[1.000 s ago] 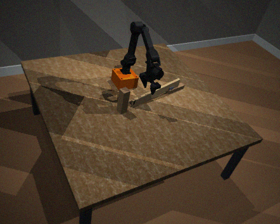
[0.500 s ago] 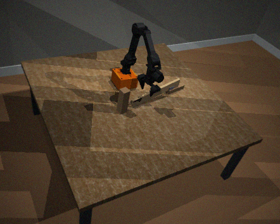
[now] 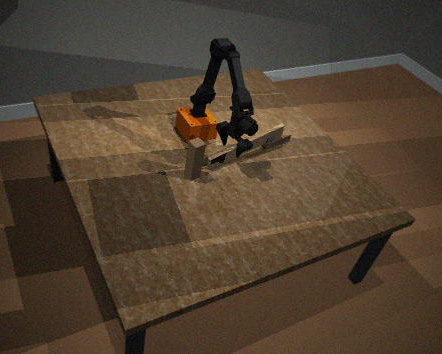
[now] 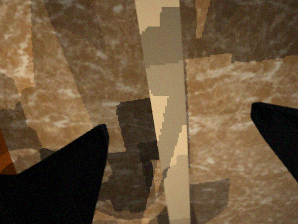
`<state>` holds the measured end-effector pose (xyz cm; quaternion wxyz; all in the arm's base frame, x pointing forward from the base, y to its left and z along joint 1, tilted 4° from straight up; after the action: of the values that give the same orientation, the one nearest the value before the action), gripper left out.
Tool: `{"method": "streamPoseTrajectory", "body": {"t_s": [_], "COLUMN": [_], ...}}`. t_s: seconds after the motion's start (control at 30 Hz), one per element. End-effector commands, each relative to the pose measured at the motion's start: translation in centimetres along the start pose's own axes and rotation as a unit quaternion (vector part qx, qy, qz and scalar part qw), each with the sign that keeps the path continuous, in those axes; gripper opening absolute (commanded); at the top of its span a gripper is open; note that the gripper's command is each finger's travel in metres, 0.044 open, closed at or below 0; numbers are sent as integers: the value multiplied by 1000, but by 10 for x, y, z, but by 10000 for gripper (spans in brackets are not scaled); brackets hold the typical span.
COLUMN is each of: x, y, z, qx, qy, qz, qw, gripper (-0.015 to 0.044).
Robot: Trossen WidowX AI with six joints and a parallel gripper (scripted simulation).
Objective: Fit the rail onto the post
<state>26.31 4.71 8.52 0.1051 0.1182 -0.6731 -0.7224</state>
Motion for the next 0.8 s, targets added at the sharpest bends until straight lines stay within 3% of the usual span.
{"method": "streamPoseTrajectory", "body": {"t_s": [0.0, 0.77], "x": [2, 5], "y": [-9, -42], "z": [0, 0], "qx": [2, 2], "qy": [0, 0], "qz": [7, 7], "qw": [1000, 1000], "gripper": [440, 440]}}
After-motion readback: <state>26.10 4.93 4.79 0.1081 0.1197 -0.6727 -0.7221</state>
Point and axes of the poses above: the point midway between the two fingers, 35 mm back from their tips, its own y axis back along the fingers, its own x axis across the jaws, z = x × y, the point moved 8 cm from there along y, back along the fingers, and after that the axes turned 5 degrees about y, right-handed, at the moved point
